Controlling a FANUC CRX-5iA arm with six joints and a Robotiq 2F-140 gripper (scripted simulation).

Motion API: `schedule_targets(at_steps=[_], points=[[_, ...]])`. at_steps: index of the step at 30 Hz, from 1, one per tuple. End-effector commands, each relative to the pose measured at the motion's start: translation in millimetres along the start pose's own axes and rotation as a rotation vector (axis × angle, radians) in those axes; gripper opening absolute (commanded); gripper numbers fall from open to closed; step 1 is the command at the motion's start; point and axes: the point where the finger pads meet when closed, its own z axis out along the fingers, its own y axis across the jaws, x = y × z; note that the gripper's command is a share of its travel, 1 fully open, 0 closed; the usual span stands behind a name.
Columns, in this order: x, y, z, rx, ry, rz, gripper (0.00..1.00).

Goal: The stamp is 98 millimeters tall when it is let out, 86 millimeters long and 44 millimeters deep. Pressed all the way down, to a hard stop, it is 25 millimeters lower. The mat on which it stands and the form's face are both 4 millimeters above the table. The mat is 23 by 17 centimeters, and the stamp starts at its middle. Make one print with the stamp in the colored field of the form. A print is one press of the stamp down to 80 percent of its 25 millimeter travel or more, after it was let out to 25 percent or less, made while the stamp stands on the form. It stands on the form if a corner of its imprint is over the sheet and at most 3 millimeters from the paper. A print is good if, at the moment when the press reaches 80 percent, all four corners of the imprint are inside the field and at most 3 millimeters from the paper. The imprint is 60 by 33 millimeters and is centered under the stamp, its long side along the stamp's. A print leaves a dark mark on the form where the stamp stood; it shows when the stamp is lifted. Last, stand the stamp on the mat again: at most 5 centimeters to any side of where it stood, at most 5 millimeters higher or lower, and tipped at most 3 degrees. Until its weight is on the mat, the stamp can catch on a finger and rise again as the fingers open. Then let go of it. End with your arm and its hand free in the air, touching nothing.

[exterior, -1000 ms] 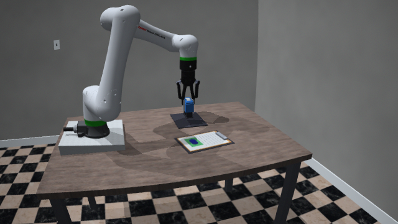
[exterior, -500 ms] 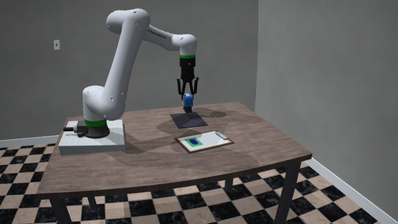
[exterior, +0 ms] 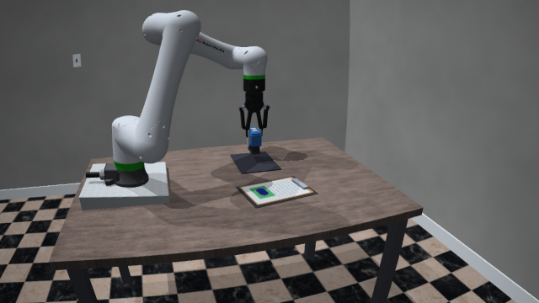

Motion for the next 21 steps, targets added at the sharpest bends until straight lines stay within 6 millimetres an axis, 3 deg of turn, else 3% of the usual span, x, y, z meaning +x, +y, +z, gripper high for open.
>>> schedule_targets(at_steps=[1, 21], points=[[19.2, 3.7, -0.5, 0.001, 0.000, -0.001, 0.16], [24.1, 4.7, 5.8, 0.001, 0.000, -0.001, 0.16]])
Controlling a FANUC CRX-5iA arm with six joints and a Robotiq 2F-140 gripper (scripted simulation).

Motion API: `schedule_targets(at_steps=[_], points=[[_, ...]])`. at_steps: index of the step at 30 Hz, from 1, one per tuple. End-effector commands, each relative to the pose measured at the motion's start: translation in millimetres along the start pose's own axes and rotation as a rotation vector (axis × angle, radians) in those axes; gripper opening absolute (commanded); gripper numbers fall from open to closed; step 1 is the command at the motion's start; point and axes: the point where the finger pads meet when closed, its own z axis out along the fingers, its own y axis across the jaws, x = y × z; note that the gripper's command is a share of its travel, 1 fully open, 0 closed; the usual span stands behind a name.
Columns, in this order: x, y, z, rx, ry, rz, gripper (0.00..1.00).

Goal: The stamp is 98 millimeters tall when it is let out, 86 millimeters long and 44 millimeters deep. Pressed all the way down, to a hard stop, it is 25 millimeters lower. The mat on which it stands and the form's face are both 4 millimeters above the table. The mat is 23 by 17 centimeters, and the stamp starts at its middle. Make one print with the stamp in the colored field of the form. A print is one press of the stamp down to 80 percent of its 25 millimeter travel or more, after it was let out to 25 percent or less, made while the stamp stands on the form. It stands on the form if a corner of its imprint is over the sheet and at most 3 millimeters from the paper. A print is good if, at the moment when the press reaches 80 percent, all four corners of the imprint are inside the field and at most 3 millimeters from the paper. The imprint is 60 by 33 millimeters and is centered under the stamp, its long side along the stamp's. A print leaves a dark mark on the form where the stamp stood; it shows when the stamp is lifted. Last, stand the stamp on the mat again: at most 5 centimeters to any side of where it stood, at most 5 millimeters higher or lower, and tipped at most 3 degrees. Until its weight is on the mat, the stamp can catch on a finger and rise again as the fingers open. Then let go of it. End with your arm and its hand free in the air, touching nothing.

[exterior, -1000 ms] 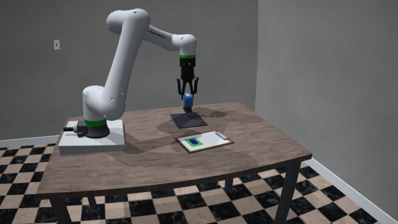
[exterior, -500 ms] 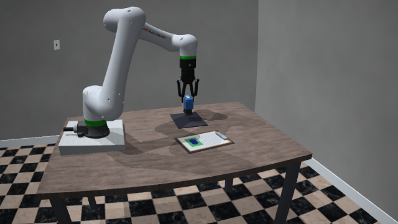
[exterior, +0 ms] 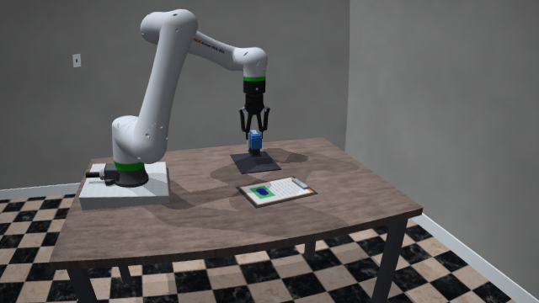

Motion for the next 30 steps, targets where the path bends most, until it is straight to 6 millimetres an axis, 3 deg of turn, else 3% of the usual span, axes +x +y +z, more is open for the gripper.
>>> schedule_targets(at_steps=[1, 17, 30], points=[[-0.1, -0.2, 3.9, 0.000, 0.000, 0.000, 0.16], [-0.1, -0.2, 32.8, 0.000, 0.000, 0.000, 0.16], [-0.1, -0.2, 35.1, 0.000, 0.000, 0.000, 0.16]])
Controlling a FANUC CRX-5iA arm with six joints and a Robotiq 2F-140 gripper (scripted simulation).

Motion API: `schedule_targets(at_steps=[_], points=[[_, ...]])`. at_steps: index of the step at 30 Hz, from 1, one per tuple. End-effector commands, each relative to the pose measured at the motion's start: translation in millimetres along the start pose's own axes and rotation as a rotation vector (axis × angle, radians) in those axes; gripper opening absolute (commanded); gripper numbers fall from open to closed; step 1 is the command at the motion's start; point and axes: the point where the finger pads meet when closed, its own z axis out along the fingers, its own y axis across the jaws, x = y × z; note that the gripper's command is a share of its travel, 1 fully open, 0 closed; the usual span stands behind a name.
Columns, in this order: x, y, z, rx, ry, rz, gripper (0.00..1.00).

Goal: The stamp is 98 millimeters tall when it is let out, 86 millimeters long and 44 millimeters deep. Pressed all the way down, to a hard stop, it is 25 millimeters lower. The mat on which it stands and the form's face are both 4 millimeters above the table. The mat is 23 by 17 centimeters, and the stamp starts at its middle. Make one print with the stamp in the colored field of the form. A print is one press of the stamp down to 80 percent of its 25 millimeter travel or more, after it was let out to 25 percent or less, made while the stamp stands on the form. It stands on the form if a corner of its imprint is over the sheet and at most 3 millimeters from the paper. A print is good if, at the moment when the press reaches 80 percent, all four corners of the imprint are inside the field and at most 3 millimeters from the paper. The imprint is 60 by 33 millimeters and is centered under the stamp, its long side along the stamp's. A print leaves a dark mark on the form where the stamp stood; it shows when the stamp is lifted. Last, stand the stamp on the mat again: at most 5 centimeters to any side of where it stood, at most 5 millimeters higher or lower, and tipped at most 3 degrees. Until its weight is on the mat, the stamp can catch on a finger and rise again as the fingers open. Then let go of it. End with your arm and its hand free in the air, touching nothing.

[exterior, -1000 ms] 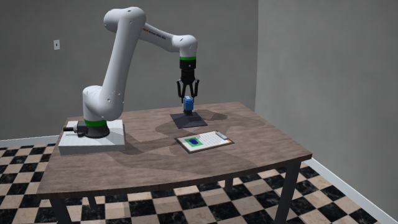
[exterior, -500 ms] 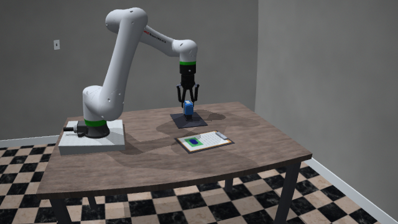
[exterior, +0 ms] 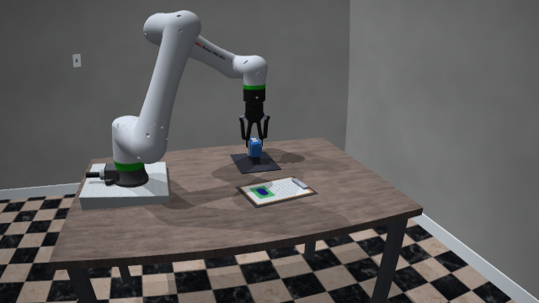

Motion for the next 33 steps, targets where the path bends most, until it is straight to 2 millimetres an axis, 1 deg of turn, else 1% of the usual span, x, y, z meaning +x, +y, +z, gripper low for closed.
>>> schedule_targets(at_steps=[1, 2, 33], points=[[-0.1, -0.2, -0.2, 0.000, 0.000, 0.000, 0.16], [-0.1, -0.2, -0.2, 0.000, 0.000, 0.000, 0.50], [-0.1, -0.2, -0.2, 0.000, 0.000, 0.000, 0.50]])
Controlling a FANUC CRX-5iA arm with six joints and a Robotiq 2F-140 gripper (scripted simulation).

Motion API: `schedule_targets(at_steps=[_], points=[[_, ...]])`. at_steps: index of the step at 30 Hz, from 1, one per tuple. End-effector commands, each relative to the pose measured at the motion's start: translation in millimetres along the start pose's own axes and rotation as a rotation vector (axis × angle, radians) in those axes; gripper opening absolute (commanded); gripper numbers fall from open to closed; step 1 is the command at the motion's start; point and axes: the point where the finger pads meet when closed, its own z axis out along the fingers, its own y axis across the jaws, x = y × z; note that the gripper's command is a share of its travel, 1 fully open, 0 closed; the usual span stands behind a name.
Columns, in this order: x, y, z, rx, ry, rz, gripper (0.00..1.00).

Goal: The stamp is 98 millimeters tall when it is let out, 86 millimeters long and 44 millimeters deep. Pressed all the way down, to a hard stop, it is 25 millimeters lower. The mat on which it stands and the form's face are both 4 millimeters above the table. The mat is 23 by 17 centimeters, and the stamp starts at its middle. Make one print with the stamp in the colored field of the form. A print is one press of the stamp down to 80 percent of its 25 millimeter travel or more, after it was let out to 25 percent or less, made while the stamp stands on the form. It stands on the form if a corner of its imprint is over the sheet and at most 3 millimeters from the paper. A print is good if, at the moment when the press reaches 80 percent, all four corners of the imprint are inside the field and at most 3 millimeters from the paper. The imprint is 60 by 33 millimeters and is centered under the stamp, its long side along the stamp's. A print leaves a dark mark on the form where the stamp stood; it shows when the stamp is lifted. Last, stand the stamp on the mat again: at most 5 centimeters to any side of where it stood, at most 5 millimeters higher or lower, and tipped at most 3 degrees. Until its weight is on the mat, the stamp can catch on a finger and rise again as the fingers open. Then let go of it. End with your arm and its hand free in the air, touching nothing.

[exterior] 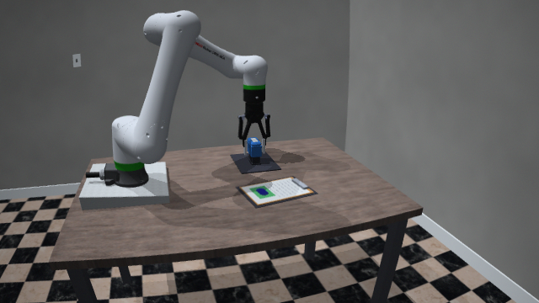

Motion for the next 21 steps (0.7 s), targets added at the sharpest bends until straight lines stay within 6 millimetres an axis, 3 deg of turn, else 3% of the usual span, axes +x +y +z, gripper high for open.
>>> schedule_targets(at_steps=[1, 7, 11, 13, 16, 21], points=[[-0.1, -0.2, -0.2, 0.000, 0.000, 0.000, 0.50], [-0.1, -0.2, -4.3, 0.000, 0.000, 0.000, 0.50], [-0.1, -0.2, -53.1, 0.000, 0.000, 0.000, 0.50], [-0.1, -0.2, -53.1, 0.000, 0.000, 0.000, 0.50], [0.0, -0.1, -86.2, 0.000, 0.000, 0.000, 0.50], [0.0, -0.1, -90.2, 0.000, 0.000, 0.000, 0.50]])
